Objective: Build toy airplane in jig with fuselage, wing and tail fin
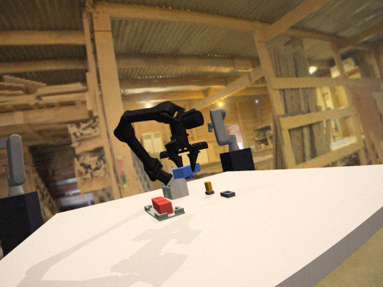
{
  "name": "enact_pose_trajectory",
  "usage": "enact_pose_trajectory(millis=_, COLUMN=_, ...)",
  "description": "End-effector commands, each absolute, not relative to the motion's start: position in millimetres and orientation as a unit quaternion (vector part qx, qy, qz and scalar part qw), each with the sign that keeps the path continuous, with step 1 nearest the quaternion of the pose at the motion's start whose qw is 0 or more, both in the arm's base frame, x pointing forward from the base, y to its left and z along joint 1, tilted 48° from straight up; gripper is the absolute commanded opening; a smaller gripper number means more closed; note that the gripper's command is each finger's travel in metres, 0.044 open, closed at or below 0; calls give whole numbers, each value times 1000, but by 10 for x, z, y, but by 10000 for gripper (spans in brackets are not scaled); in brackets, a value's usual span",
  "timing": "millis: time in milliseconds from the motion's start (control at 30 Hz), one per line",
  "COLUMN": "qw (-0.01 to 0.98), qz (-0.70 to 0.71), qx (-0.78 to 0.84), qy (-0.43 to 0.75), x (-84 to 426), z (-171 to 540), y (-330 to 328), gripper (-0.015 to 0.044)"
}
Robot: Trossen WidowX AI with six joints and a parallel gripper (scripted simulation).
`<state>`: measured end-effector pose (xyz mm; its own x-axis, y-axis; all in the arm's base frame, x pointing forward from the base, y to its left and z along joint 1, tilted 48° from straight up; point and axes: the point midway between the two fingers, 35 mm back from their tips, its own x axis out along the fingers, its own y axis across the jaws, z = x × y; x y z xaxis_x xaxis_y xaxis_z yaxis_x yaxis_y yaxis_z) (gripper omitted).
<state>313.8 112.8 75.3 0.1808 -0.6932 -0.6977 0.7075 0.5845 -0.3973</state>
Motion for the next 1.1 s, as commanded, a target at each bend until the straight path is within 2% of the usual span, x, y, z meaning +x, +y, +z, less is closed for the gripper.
enact_pose_trajectory(millis=0, qw=771, qz=-469, qx=37, qy=430, x=3130, z=844, y=1034, gripper=0)
enact_pose_trajectory(millis=1067, qw=729, qz=-580, qx=251, qy=264, x=2836, z=1296, y=157, gripper=0)
